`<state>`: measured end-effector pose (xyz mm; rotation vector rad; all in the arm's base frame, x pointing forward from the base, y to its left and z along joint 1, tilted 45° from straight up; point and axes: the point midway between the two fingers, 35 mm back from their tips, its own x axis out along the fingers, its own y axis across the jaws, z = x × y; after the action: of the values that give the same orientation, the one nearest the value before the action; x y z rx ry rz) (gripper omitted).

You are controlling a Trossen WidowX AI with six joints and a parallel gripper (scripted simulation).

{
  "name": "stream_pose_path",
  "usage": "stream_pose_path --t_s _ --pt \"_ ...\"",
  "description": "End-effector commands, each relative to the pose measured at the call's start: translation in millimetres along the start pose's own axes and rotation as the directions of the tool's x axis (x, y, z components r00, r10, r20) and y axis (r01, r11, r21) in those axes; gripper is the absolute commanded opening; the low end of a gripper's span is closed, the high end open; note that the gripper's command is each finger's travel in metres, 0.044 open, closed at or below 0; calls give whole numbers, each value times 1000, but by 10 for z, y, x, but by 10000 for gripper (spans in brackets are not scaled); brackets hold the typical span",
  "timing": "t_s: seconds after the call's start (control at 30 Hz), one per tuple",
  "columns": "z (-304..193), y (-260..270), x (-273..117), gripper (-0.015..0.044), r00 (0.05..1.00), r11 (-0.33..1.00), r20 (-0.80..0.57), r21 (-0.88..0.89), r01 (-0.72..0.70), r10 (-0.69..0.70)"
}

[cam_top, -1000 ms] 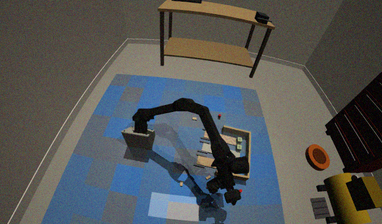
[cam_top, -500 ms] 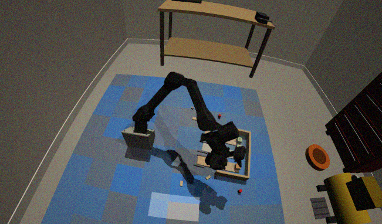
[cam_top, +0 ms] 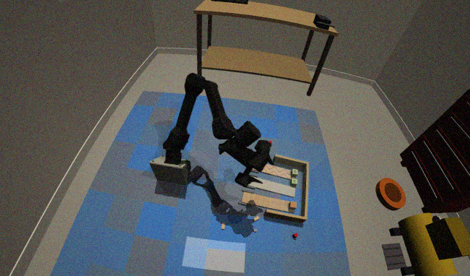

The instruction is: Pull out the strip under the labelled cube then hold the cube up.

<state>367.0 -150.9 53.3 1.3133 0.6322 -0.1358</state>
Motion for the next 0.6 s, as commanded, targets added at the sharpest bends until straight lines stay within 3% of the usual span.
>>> stream_pose_path --t_s 0.0,0.1,0.57 --pt "-599 107 -384 400 992 866 -43 -484 -128 123" --pt "-714 115 -452 400 988 810 -51 -567 -148 145" --pt "-714 115 -452 400 988 810 -51 -567 -148 145"
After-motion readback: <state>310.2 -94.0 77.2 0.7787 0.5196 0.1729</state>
